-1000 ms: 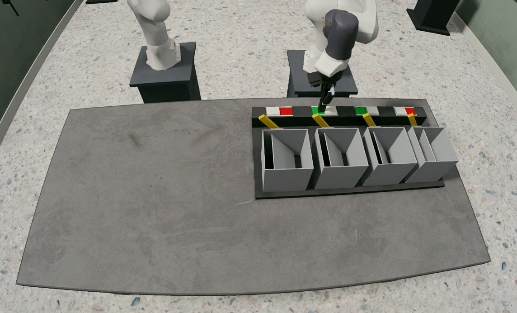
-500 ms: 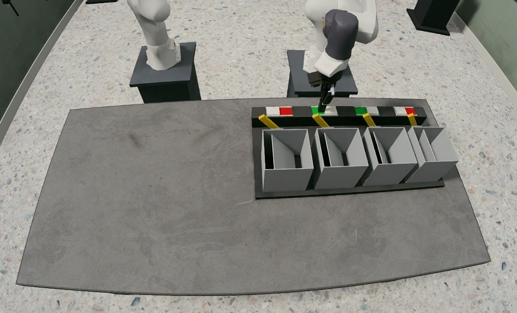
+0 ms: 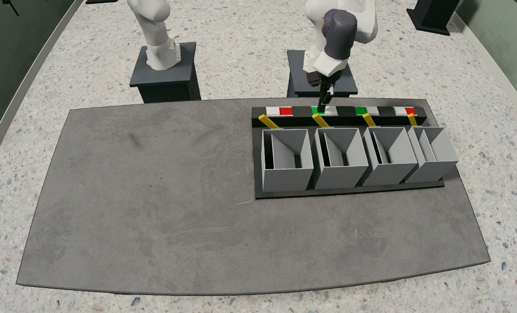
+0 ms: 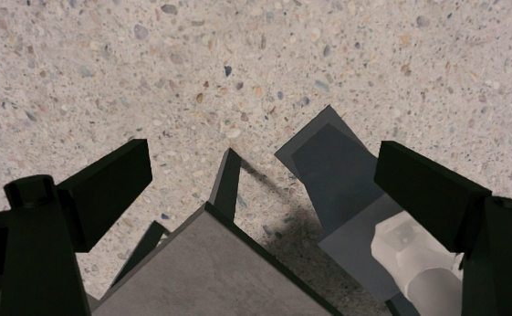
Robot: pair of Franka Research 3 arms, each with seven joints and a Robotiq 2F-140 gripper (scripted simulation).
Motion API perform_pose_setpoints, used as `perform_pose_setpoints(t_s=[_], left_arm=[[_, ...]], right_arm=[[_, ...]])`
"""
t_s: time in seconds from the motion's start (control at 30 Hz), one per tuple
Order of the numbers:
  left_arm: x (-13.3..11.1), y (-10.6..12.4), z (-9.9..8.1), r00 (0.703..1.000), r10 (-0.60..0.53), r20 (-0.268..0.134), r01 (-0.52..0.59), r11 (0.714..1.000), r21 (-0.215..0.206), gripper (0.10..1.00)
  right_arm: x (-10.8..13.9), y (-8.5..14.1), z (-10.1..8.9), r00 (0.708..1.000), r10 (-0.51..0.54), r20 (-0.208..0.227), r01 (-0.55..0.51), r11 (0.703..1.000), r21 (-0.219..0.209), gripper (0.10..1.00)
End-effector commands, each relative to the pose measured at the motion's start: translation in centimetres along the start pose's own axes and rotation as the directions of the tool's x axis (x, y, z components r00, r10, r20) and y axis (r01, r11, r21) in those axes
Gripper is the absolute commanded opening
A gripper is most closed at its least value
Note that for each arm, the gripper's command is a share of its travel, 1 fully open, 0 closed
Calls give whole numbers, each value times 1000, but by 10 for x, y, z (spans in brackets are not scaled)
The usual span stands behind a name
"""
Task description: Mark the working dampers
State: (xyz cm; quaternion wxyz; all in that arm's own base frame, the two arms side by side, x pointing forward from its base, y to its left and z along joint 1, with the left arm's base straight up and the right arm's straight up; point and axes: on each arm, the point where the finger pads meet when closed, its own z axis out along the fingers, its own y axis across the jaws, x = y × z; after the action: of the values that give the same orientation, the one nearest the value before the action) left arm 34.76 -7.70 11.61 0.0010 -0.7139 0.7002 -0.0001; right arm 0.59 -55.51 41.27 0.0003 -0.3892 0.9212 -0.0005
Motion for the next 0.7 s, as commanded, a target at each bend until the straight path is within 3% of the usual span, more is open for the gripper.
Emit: perform_pose_setpoints(t_s=[0.0,0.67], left_arm=[[1,0,-2,1000,-5,-1,5,1000,-2,99],[1,0,-39,1000,-5,-1,5,1000,-2,99]], right_arm=[[0,1,0,1000,4,0,-4,1000,-1,1000],[0,1,0,1000,4,0,-4,1000,-1,1000]])
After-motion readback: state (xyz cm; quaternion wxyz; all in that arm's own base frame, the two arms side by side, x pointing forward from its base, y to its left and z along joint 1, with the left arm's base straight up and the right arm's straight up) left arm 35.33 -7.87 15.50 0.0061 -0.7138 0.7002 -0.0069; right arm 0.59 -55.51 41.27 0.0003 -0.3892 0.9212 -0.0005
